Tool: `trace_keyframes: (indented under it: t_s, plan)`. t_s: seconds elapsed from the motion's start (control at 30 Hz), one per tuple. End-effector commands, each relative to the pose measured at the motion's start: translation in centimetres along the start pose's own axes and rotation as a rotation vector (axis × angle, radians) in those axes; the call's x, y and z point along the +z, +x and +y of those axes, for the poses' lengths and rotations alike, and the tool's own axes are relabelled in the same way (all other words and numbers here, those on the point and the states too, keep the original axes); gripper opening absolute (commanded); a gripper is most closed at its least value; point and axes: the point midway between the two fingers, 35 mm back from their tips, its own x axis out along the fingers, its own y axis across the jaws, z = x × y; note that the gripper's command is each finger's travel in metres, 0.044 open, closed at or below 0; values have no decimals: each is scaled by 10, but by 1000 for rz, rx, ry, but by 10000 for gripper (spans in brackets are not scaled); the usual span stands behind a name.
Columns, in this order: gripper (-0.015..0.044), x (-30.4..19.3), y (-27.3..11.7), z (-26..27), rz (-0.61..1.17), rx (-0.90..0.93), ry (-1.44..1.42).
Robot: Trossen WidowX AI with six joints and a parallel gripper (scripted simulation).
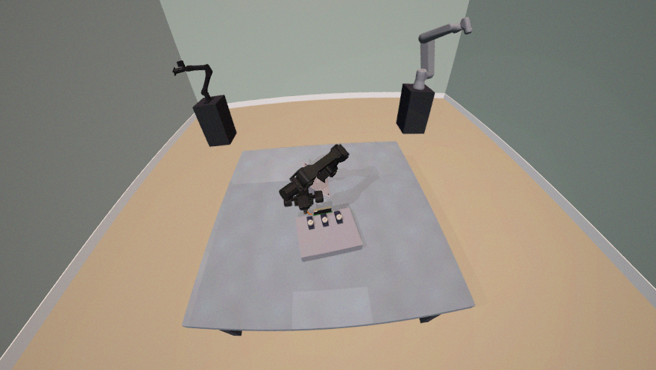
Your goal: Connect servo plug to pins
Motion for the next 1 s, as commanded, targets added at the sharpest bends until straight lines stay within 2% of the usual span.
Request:
trace_keyframes:
  t_s: [0.0,0.97]
  plan:
    - [0,-11,1,3,5,1,-9]
    - [0,-104,17,42,10,8,-63]
